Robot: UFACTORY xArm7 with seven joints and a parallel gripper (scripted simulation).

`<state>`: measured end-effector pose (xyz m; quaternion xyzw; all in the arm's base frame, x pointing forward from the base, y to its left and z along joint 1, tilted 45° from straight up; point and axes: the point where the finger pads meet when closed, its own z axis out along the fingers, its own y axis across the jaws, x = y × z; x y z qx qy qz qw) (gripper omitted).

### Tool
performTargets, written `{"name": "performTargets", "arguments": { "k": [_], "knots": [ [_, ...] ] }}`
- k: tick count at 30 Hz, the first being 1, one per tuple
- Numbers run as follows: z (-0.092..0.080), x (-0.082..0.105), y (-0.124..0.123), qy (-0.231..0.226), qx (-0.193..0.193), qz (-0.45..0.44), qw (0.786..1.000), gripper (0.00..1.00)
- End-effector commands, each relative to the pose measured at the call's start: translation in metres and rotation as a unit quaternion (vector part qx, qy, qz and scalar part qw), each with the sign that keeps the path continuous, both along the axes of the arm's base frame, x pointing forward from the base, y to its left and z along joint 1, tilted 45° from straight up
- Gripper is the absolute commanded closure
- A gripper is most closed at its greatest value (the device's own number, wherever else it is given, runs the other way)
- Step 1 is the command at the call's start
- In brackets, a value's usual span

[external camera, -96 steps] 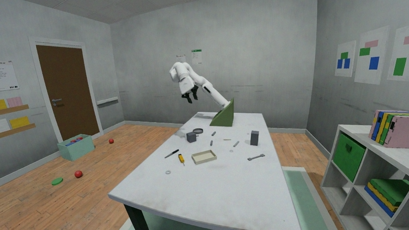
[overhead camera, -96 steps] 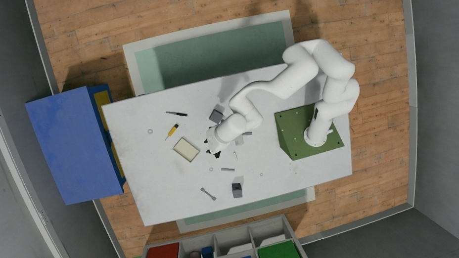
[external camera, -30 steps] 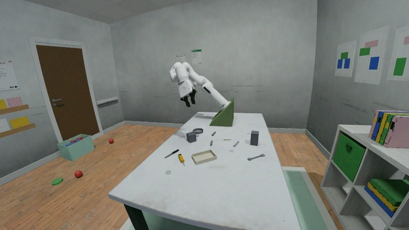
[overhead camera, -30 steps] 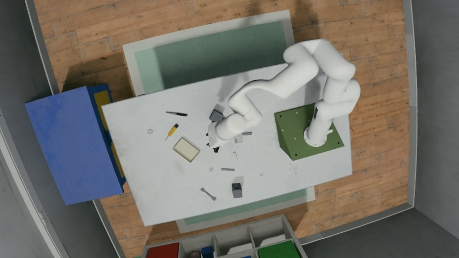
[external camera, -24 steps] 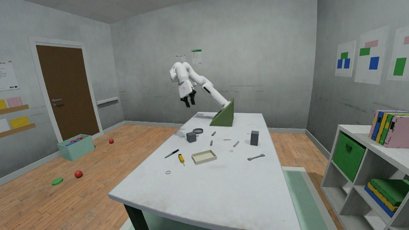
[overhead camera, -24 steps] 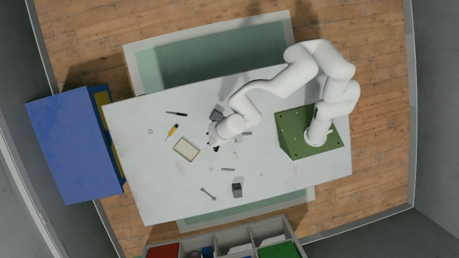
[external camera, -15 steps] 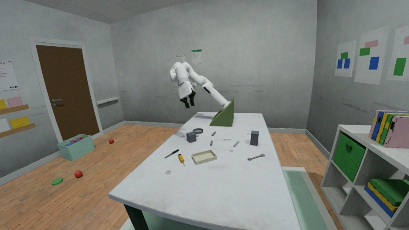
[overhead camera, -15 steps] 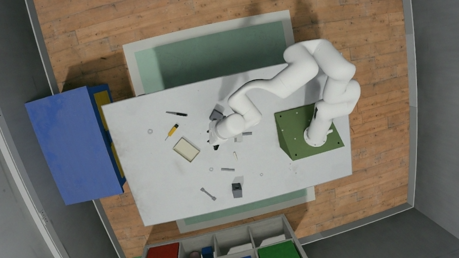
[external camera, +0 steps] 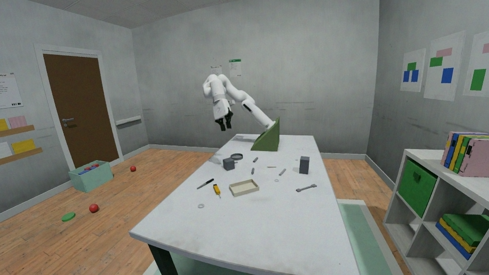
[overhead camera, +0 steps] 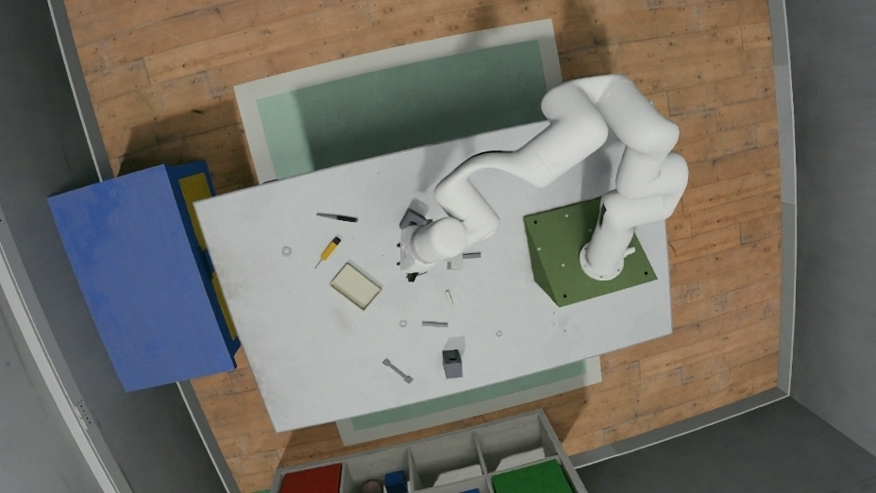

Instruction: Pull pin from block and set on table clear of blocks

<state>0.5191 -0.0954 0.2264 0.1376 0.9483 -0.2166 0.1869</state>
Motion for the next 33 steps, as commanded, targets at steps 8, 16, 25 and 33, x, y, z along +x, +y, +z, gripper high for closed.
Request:
{"name": "performTargets", "arguments": {
  "k": [8, 16, 25, 33],
  "knots": [
    [0.001, -0.005, -0.007, 0.001, -0.012, -0.019, 1.000, 0.57],
    [0.000, -0.011, -0.017, 0.005, -0.024, -0.041, 0.999, 0.57],
    [0.000, -0.018, -0.026, 0.008, -0.037, -0.061, 0.997, 0.57],
    [0.000, -0.025, -0.037, 0.013, -0.052, -0.084, 0.995, 0.57]
  ]
}}
